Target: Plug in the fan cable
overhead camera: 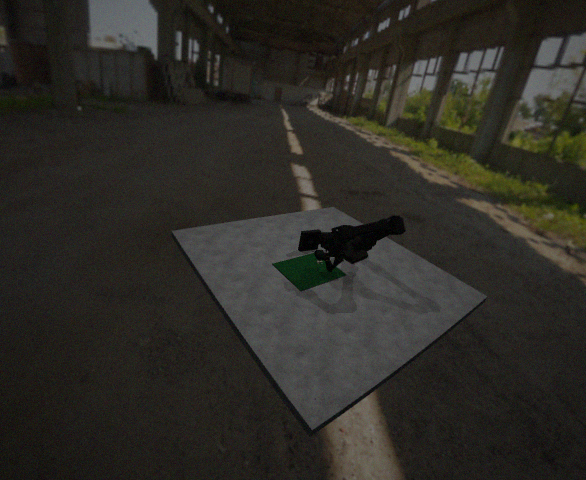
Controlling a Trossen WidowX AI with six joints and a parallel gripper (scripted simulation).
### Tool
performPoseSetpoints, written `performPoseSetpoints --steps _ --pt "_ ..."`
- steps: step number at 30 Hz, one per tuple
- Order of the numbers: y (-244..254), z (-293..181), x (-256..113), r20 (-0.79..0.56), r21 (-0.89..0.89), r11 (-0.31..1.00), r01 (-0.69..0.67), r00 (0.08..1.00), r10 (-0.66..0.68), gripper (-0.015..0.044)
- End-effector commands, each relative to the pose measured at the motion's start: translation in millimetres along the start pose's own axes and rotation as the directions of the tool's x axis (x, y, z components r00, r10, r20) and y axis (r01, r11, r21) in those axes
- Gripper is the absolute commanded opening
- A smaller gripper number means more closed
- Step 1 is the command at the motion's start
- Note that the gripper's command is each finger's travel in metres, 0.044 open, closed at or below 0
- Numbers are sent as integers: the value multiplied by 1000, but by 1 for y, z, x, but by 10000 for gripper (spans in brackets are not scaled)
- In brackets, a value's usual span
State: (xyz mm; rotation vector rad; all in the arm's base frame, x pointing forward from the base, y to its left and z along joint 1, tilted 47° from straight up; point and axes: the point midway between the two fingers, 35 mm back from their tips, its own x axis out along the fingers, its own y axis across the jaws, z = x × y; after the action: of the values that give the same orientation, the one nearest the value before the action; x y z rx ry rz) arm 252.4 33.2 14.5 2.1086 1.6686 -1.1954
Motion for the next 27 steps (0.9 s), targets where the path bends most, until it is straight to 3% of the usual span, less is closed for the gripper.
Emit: performPoseSetpoints --steps 1,3,7,11,17,27 --pt "0 0 0 0 -1 1000 0 1000 0 46" --pt "0 0 0 0 -1 1000 0 1000 0 0" --pt "0 0 -3 0 0 1000 0 1000 0 0" --pt "1 1 -47 -2 4 1000 4 1000 -4 0" --pt "2 1 -49 -3 -1 1000 4 1000 -4 0" --pt "9 16 -49 0 -313 950 2 1000 -2 0"
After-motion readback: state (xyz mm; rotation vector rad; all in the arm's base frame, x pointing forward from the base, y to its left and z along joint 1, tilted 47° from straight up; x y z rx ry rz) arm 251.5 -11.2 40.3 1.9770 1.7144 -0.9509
